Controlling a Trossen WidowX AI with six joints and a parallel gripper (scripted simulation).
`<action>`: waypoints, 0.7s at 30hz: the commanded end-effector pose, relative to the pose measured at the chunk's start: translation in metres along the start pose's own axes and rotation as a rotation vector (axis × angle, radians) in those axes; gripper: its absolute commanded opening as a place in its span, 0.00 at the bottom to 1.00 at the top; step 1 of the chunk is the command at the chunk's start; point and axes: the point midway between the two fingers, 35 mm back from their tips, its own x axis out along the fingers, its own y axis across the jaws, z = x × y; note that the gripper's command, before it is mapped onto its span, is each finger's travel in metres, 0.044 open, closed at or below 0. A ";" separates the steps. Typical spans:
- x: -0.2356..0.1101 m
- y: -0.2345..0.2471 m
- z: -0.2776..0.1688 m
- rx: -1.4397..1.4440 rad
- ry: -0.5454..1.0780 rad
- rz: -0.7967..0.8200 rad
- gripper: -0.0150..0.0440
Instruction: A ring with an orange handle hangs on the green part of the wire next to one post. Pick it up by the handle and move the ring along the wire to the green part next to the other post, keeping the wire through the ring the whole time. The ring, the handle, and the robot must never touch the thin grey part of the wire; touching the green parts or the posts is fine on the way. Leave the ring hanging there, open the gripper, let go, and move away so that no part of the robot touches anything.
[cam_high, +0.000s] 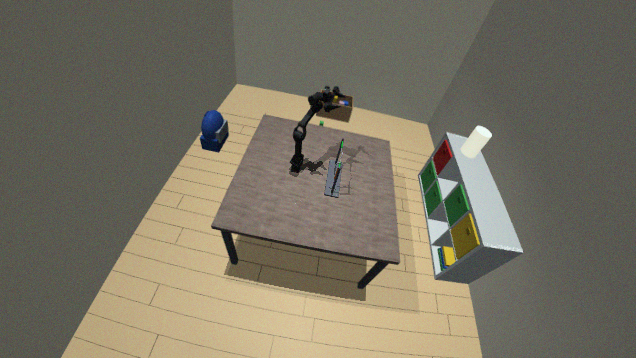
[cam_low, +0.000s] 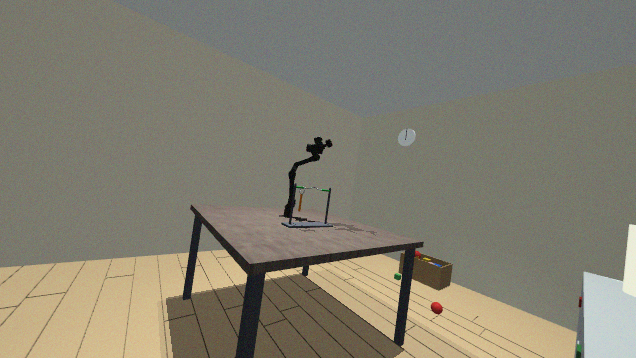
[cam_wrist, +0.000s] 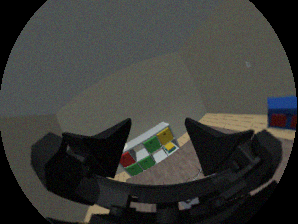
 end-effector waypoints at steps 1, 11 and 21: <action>0.000 0.000 0.000 -0.001 -0.003 -0.001 0.89; 0.036 -0.011 0.001 -0.143 -0.227 -0.038 0.53; 0.080 -0.035 -0.008 -0.359 -0.417 -0.047 0.53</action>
